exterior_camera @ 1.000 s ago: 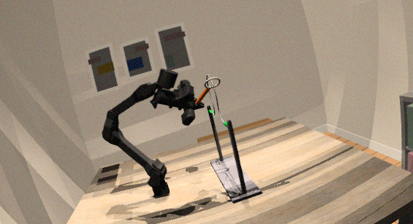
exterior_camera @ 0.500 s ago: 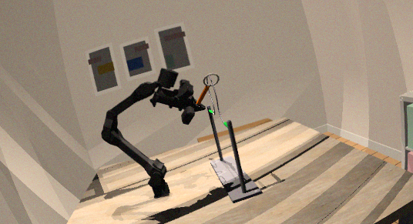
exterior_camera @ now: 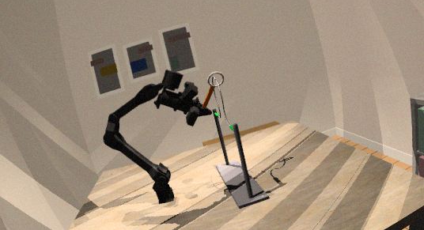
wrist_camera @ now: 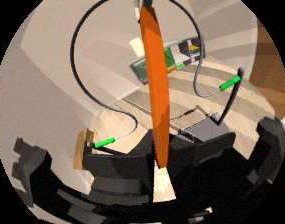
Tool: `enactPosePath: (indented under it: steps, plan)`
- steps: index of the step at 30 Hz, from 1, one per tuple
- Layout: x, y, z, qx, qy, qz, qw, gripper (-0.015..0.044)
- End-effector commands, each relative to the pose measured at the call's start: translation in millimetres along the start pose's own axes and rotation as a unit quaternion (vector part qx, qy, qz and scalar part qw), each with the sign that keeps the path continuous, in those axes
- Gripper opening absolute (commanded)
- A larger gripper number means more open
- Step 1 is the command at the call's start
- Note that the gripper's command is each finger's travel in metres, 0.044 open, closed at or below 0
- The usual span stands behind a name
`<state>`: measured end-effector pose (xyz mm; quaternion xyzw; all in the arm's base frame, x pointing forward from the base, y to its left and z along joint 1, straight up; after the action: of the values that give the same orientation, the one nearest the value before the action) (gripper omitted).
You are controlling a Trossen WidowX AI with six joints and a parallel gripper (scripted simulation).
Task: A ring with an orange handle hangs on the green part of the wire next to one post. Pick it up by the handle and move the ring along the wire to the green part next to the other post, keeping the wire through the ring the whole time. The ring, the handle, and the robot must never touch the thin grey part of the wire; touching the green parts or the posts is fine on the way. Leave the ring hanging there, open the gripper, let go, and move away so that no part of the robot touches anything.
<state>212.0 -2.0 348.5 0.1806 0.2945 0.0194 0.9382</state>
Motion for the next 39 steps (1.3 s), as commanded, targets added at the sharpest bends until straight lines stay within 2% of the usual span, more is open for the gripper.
enactPosePath:
  steps: [1,39]
  plan:
    - [-0.8,-1.0,0.1,-0.023,-0.004,-0.014,1.000,-0.0150]
    - [0.1,-15.4,0.6,-0.240,-0.033,-0.161,0.957,-0.0150]
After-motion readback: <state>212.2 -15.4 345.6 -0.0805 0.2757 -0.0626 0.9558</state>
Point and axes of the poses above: the point midway between the two fingers, 35 mm back from their tips, its own x axis out along the fingers, its own y axis across the jaws, z = x × y, the point moved 4 cm from there along -x, back along the fingers, and after that the axes turned 2 degrees about -x, right-handed, at the moved point
